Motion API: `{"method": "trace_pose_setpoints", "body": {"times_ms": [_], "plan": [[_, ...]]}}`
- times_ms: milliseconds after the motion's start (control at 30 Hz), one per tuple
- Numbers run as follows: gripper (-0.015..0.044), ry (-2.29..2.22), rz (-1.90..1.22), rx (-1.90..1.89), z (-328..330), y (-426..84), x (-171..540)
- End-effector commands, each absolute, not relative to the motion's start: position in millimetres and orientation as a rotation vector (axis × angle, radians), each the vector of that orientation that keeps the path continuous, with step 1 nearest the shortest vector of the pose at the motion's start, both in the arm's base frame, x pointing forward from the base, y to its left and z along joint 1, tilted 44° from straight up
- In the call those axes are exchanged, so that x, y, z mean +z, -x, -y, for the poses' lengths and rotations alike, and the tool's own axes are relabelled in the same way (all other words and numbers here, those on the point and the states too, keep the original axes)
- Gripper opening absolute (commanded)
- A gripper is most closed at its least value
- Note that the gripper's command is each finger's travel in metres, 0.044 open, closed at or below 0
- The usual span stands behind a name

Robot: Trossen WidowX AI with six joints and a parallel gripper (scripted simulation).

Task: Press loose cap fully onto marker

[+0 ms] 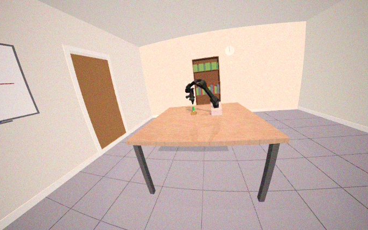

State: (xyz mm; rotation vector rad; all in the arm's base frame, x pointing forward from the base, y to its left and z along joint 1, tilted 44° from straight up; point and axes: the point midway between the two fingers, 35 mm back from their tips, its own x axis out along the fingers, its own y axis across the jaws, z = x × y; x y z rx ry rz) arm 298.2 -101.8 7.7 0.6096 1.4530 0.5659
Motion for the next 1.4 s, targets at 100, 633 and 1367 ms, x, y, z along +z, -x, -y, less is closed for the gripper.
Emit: {"method": "trace_pose_setpoints", "body": {"times_ms": [100, 633, 1367], "plan": [[0.0, -0.613, -1.454, 0.561, 102, -298, 8], [0.0, -0.613, -1.454, 0.562, 90, -299, -4], [0.0, -0.613, -1.453, 0.563, 75, -303, -24]]}}
